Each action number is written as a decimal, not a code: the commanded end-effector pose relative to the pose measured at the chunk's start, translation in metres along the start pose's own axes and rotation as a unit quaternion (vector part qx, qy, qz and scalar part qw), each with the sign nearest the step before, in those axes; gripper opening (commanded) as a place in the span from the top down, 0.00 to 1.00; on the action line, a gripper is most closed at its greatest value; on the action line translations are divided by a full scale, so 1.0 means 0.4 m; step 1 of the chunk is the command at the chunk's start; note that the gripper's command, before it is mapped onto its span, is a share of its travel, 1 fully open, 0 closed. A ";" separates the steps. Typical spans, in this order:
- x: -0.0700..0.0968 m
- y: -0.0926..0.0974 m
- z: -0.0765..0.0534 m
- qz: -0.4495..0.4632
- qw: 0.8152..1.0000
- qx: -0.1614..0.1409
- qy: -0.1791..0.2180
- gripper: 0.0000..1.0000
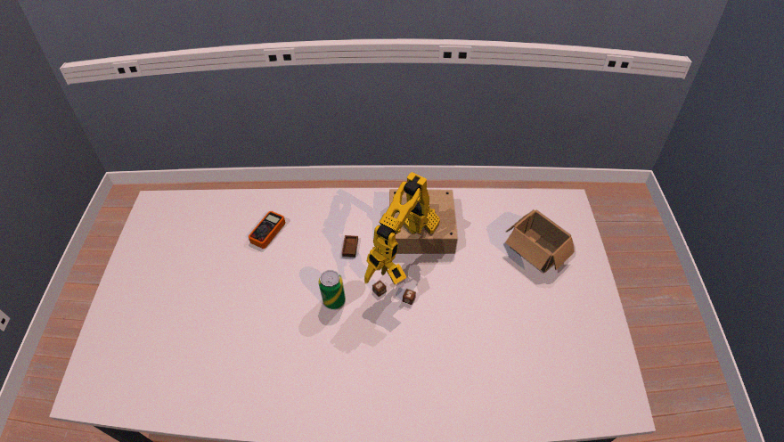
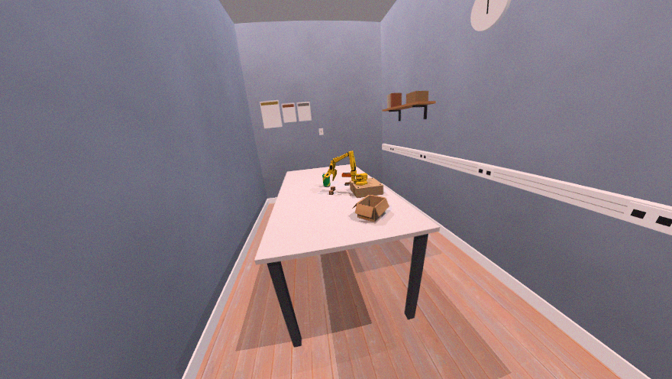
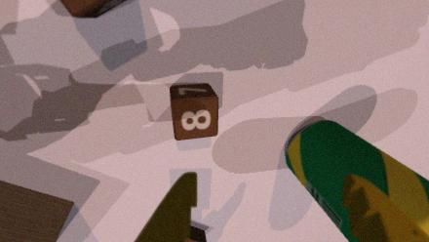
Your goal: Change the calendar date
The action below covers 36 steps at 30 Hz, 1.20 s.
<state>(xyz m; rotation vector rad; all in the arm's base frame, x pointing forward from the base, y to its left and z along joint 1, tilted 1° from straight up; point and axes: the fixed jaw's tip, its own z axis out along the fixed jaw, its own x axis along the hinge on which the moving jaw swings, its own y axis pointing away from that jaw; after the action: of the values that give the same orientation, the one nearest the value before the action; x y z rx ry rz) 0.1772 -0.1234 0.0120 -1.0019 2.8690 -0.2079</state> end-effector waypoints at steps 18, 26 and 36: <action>0.025 0.071 0.077 0.000 0.995 -0.094 0.027 0.65; 0.025 0.071 0.077 0.000 0.995 -0.094 0.027 0.65; 0.023 0.063 0.075 -0.001 0.996 -0.089 0.025 0.65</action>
<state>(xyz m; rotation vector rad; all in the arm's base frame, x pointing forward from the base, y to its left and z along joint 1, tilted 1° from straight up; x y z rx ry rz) 0.1578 -0.1100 -0.0216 -1.0455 2.9784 0.0301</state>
